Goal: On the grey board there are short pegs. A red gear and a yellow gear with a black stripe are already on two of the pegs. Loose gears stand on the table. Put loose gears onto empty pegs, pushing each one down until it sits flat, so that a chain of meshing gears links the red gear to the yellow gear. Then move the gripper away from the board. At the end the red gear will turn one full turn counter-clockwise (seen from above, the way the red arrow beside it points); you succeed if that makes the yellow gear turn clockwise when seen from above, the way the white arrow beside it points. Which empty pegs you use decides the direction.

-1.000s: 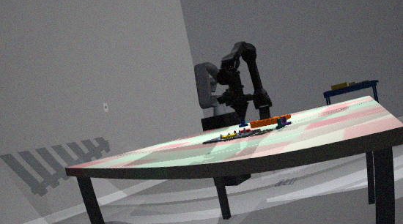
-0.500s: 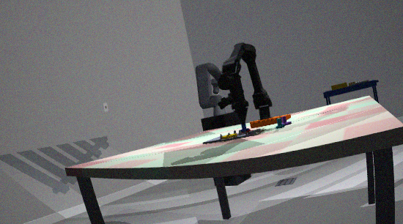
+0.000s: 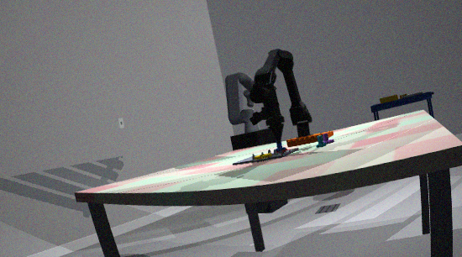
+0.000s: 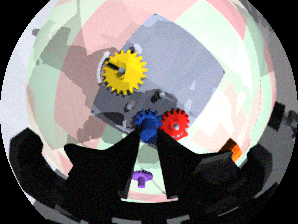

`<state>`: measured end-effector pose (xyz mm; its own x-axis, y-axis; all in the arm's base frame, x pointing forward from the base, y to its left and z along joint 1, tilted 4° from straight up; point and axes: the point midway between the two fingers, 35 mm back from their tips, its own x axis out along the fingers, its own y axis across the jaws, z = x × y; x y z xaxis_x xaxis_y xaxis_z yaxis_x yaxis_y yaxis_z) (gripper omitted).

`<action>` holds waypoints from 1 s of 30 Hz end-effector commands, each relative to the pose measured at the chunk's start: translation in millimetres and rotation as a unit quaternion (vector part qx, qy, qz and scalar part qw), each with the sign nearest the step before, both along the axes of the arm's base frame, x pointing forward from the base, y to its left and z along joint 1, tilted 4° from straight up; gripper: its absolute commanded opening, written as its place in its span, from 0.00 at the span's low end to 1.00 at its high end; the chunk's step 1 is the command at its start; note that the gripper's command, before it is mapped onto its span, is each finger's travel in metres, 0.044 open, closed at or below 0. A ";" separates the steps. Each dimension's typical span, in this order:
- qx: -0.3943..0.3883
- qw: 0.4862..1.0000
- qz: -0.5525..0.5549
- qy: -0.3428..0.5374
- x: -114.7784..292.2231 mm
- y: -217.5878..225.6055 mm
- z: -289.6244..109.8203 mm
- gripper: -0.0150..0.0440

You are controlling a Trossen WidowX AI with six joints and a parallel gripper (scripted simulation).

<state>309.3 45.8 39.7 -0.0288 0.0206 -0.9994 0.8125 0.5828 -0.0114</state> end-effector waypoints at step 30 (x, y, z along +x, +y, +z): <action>0.000 1.000 0.020 0.000 -1.2 0.1 -5.2 0.25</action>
<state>308.9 46.1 35.6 -0.0298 0.0194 -0.9994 0.7455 0.6665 -0.0093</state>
